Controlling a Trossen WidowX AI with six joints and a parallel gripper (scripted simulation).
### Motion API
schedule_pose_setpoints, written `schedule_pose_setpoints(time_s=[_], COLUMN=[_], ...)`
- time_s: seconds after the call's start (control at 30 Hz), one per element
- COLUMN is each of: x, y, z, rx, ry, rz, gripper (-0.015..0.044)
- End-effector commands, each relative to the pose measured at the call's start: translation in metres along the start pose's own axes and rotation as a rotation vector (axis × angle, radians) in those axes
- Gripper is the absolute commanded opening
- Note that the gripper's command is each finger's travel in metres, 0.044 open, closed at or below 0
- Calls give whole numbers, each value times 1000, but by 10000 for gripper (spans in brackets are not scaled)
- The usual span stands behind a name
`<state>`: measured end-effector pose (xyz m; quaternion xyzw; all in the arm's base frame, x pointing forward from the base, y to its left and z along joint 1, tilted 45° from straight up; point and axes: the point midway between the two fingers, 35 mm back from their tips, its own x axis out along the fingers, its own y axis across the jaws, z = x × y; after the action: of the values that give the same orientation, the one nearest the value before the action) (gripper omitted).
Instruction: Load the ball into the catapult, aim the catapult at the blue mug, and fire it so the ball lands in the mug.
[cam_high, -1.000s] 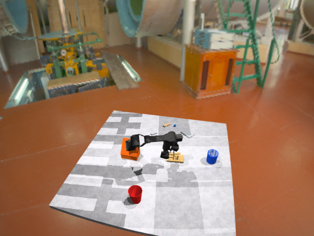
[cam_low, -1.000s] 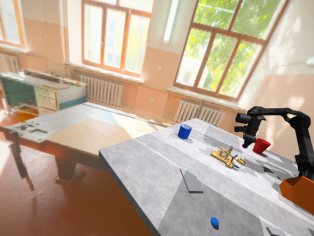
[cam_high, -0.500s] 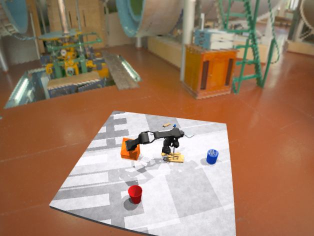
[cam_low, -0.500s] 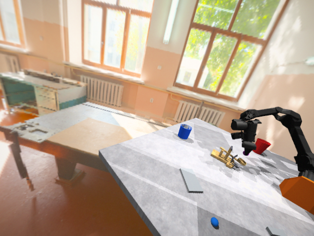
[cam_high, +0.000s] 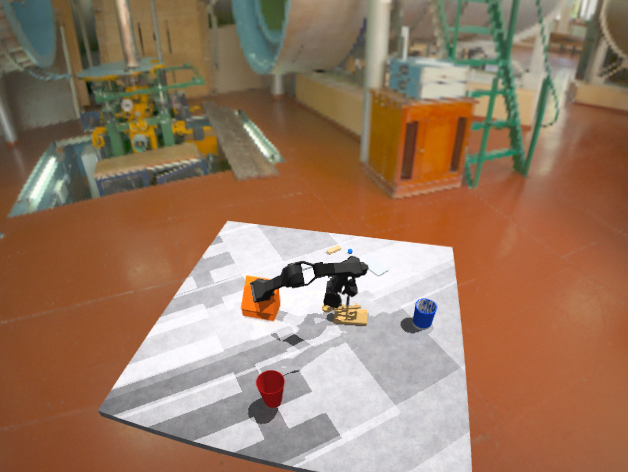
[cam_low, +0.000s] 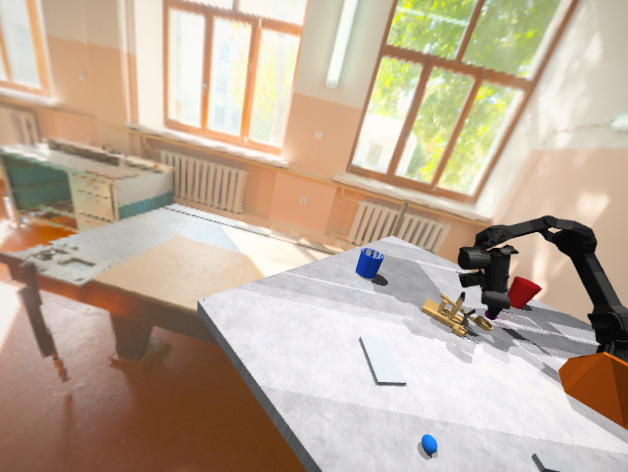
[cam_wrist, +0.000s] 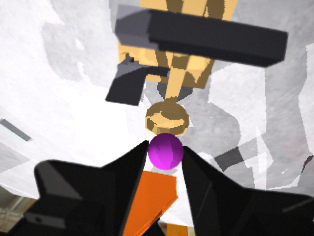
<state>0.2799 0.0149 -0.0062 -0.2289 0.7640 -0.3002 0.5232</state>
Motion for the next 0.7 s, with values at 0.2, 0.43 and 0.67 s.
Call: schedule_pose_setpoints(time_s=[0.2, 0.43, 0.67], x=[13, 11, 11], y=[1, 0, 0], z=[4, 5, 5], rx=[-7, 0, 0], ry=[2, -1, -1], rz=[-7, 0, 0], gripper=[0, 0, 131])
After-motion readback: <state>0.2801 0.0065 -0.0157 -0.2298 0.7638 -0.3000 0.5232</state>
